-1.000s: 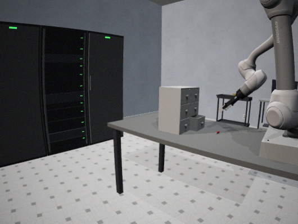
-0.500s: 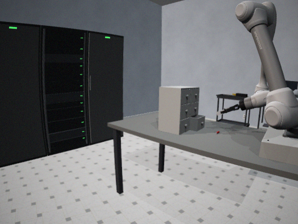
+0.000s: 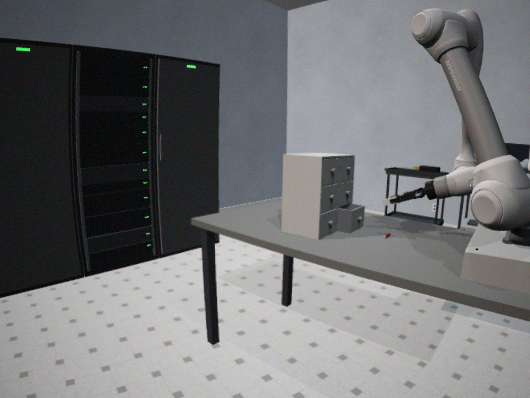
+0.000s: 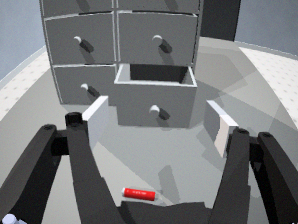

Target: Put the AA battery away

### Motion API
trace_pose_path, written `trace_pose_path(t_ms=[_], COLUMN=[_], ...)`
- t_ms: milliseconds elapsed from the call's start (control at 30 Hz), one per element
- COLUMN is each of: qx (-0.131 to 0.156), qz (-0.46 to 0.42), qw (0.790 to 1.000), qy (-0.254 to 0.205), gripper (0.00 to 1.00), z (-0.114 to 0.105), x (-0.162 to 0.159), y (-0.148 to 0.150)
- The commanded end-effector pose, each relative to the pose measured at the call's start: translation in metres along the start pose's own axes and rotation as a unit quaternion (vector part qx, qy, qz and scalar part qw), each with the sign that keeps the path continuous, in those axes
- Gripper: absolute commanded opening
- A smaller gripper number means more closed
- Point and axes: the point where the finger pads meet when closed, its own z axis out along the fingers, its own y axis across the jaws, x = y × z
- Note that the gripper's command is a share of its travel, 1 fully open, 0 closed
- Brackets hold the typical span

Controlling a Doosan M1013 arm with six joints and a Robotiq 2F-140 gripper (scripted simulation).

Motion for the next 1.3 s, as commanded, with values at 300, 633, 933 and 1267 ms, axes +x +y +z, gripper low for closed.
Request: trace_pose_path(t_ms=[300, 633, 933, 1267], qx=[0.0, 0.0, 0.0, 0.0], qz=[0.0, 0.0, 0.0, 0.0], qw=[1.0, 1.0, 1.0, 1.0], qy=[0.0, 0.0, 0.0, 0.0], gripper=[0.0, 0.0, 0.0, 0.0], z=[0.0, 0.001, 0.021, 0.058], x=[0.0, -0.001, -0.015, -0.041], y=[0.0, 0.0, 0.0, 0.0])
